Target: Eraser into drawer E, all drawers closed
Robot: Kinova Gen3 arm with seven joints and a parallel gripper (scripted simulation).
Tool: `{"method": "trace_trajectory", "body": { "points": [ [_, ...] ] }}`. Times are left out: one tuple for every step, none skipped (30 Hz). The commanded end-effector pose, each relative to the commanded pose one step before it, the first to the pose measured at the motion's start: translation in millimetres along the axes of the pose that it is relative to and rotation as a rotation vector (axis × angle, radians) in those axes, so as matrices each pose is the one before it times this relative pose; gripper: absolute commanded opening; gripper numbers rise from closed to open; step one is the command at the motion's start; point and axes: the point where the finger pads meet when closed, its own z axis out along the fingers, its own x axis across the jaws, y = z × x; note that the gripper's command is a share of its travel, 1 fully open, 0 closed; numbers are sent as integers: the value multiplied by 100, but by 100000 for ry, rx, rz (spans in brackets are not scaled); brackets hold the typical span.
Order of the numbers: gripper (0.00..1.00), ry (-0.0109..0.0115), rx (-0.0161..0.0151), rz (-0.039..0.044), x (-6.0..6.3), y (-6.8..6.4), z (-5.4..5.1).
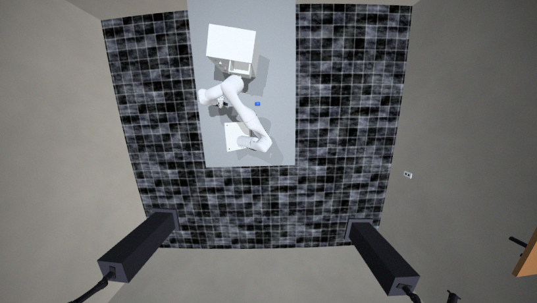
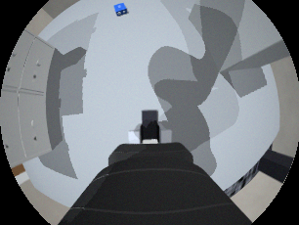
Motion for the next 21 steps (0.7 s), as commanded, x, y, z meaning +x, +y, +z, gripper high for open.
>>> {"method": "trace_trajectory", "body": {
  "points": [
    [45,-105,-187,12,-36,70,-163],
    [45,0,0,0,0,0,-150],
    [45,1,0,-1,0,0,-264],
    [45,0,0,1,0,0,-386],
    [45,0,0,0,0,0,-508],
    [45,0,0,-1,0,0,-621],
    [45,-1,0,1,-1,0,-714],
    [45,1,0,-1,1,0,-786],
    [45,-1,0,1,0,0,-830],
    [45,0,0,0,0,0,-849],
    [45,1,0,-1,0,0,-839],
    [45,-1,0,1,0,0,-802],
    [45,0,0,0,0,0,0],
    [45,0,0,0,0,0,0],
    [45,0,0,0,0,0,-742],
    [45,0,0,0,0,0,-660],
    [45,0,0,0,0,0,-563],
    [45,0,0,0,0,0,-454],
    [45,0,0,0,0,0,-341],
    [45,0,0,0,0,0,-230],
    [45,0,0,0,0,0,-131]
  ]
}}
